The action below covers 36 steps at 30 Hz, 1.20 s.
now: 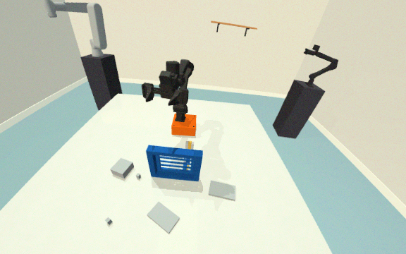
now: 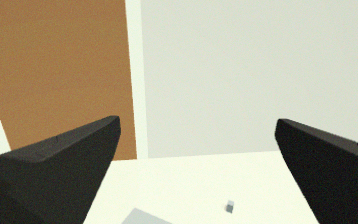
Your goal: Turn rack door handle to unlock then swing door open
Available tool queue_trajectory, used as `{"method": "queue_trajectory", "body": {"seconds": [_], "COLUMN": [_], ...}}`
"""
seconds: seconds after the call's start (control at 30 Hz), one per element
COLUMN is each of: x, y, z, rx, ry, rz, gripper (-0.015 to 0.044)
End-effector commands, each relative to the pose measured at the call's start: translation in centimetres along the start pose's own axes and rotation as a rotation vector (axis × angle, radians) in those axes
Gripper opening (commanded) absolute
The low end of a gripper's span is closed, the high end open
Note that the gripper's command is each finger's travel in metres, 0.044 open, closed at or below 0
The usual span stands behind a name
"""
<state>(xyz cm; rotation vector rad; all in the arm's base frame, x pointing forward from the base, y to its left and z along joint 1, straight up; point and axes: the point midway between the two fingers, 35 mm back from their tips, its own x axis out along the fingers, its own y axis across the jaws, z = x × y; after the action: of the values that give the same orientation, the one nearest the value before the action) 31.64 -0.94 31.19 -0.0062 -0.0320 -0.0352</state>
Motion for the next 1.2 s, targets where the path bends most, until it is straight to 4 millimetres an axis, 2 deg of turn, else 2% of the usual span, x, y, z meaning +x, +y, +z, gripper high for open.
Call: {"method": "queue_trajectory", "body": {"seconds": [0.0, 0.1, 0.63, 1.17], "x": [0.1, 0.8, 3.8, 3.8], "y": [0.0, 0.5, 4.2, 7.9], "z": [0.0, -0.7, -5.3, -9.7], "rx": [0.001, 0.011, 0.059, 0.058], "ry": [0.004, 0.065, 0.483, 0.904], "rz": [0.001, 0.016, 0.096, 0.136], "gripper": [0.0374, 0.0298, 0.0298, 0.0298]}}
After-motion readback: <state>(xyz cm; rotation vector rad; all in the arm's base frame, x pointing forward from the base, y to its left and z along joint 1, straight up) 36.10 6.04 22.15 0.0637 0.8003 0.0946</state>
